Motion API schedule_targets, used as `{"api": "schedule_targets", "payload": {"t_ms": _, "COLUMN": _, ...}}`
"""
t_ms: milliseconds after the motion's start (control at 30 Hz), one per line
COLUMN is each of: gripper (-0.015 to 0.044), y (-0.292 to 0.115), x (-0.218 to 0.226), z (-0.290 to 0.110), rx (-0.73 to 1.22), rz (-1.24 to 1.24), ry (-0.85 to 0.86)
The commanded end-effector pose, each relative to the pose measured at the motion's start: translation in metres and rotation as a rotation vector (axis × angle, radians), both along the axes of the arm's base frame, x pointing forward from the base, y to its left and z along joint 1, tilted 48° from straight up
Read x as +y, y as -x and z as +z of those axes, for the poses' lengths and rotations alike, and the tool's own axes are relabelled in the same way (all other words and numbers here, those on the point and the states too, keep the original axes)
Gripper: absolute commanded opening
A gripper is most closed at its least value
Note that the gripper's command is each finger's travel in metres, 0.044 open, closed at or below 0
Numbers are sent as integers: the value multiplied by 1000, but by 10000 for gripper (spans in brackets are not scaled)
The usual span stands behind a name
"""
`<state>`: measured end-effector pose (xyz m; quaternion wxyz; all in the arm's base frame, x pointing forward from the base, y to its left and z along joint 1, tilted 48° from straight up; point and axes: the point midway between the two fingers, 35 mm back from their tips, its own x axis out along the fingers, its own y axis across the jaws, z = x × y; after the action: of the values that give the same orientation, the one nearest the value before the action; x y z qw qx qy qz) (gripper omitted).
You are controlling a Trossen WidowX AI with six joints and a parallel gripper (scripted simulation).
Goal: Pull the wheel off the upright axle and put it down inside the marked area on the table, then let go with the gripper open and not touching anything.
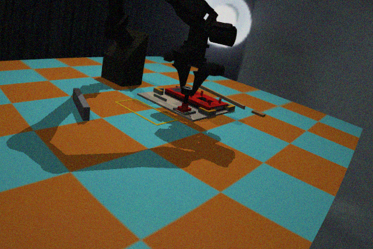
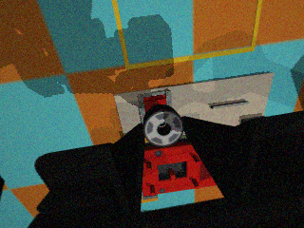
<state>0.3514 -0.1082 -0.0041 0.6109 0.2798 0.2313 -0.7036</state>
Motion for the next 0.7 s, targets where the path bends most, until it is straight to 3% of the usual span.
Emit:
{"api": "schedule_targets", "payload": {"t_ms": 0, "gripper": 0, "y": 0, "x": 1, "z": 2, "rx": -5, "rz": -3, "ry": -2}}
{"api": "schedule_targets", "payload": {"t_ms": 667, "gripper": 0, "y": -1, "x": 32, "z": 27, "rx": -5, "rz": -1, "ry": -3}}
